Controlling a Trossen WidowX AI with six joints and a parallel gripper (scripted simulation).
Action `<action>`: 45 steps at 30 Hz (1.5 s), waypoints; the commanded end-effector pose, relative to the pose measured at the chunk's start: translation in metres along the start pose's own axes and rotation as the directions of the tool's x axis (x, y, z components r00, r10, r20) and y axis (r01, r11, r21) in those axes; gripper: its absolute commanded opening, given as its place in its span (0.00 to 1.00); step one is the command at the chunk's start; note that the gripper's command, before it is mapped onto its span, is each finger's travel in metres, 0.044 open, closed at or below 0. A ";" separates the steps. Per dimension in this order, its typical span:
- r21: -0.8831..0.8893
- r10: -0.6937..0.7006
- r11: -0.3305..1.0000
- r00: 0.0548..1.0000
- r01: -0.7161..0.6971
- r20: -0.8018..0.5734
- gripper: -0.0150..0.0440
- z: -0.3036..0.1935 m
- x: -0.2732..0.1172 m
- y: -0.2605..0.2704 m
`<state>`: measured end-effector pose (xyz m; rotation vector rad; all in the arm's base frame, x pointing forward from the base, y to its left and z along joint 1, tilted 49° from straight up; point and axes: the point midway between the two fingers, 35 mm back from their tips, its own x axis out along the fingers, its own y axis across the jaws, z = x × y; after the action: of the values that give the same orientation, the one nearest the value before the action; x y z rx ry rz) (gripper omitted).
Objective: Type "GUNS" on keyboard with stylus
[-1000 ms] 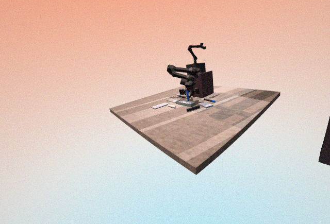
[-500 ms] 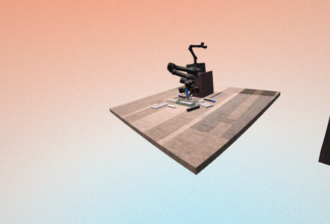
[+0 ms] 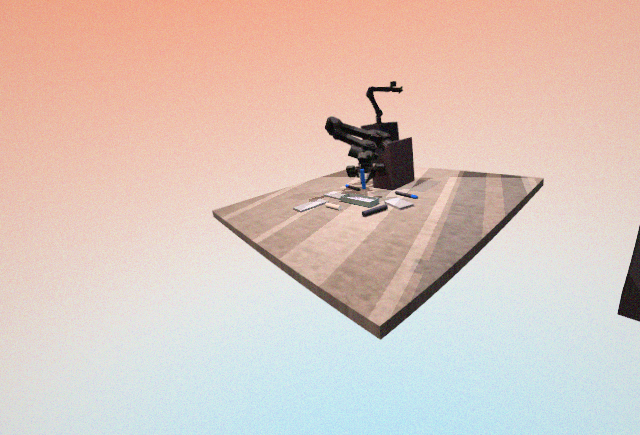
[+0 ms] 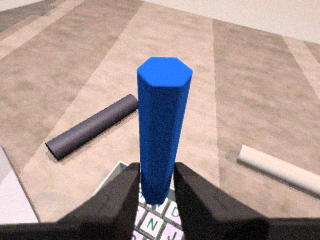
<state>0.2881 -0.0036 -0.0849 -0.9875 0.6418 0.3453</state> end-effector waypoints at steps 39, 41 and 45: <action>0.001 0.004 1.000 1.000 -0.004 -0.006 0.25 -0.019 -0.043 -0.049; 0.001 0.004 1.000 1.000 -0.004 -0.006 0.25 -0.019 -0.043 -0.049; 0.001 0.004 1.000 1.000 -0.004 -0.007 0.25 -0.023 -0.041 -0.049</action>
<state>0.2762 -0.0465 -0.0328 -0.9862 0.6511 0.3397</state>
